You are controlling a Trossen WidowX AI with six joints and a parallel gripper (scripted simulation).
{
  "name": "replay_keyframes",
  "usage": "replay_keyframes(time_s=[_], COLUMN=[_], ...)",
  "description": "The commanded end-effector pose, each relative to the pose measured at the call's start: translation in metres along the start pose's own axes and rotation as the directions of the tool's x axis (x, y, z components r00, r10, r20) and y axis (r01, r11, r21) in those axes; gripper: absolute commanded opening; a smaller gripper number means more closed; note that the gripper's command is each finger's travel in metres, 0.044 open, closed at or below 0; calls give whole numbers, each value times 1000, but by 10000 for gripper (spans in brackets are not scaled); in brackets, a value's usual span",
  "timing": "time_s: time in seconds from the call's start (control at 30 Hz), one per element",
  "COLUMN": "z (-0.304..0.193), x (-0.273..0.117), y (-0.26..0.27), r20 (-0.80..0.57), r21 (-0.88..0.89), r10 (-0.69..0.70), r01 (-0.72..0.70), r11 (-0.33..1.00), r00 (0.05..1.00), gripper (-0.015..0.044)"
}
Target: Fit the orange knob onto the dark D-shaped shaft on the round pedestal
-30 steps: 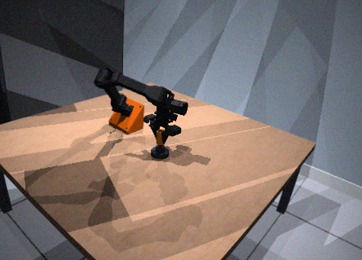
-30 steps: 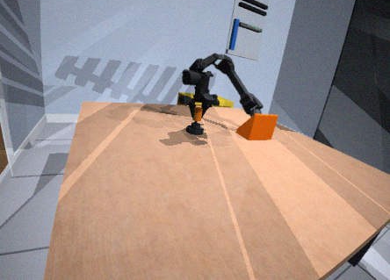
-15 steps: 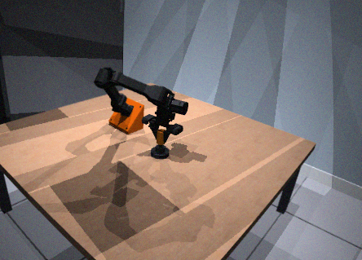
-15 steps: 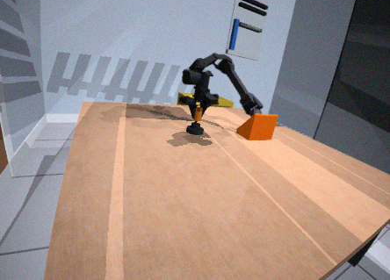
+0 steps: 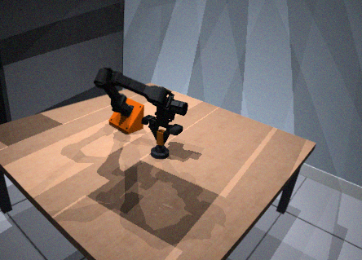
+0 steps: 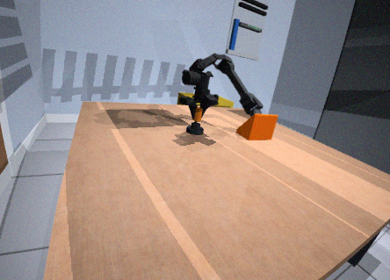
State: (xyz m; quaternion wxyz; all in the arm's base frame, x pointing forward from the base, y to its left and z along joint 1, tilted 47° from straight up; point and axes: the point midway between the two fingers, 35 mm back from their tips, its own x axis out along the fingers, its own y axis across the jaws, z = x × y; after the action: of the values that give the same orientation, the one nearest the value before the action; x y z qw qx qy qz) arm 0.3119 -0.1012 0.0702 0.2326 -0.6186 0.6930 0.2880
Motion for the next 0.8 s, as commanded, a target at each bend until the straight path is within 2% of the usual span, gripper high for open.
replay_keyframes(time_s=[0.0, 0.13, 0.33, 0.77], z=[0, 0, 1, 0], x=[-3, -5, -5, -1], y=[-1, -1, -3, -1], r20=[0, 0, 0, -1], r21=[-2, -27, -209, -209], r10=[-3, -3, -3, -3], r01=[3, 3, 3, 3], r11=[1000, 1000, 978, 978], r00=[1000, 1000, 1000, 1000], gripper=[0, 0, 0, 0])
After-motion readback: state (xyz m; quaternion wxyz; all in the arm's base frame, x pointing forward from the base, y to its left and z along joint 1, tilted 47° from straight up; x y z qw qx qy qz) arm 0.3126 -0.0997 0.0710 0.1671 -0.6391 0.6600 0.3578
